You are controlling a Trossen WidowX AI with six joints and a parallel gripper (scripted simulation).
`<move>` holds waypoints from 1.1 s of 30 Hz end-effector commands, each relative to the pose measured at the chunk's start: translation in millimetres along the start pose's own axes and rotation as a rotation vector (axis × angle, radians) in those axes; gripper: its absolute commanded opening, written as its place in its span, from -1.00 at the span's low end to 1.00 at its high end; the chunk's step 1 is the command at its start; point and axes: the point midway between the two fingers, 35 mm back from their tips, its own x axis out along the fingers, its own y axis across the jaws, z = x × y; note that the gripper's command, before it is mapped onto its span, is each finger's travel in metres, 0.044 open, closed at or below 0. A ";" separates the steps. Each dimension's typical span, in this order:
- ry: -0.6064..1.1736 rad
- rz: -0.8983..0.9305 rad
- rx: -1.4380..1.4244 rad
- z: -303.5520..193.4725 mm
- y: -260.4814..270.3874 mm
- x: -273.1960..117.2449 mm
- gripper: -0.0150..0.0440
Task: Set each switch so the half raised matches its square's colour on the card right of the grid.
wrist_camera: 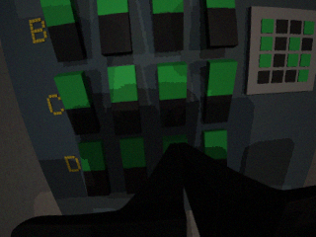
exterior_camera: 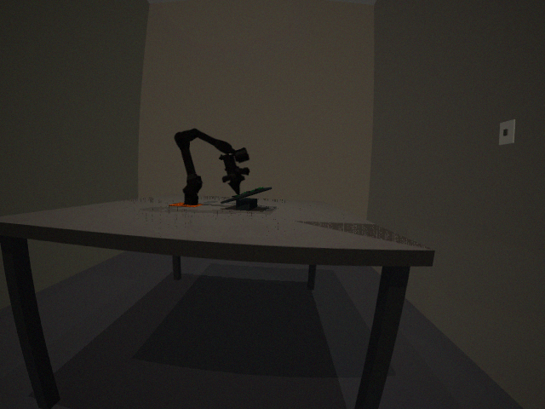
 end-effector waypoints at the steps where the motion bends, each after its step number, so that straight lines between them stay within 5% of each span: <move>1: 0.002 0.006 -0.002 -0.8 0.9 1.7 -0.49; 14: 0.002 0.006 -0.002 -0.8 0.9 3.4 -0.49; 20: -0.021 0.005 -0.001 -2.8 0.4 -59.5 -0.49; 33: -0.020 0.003 -0.003 -21.8 -24.0 -61.6 -0.49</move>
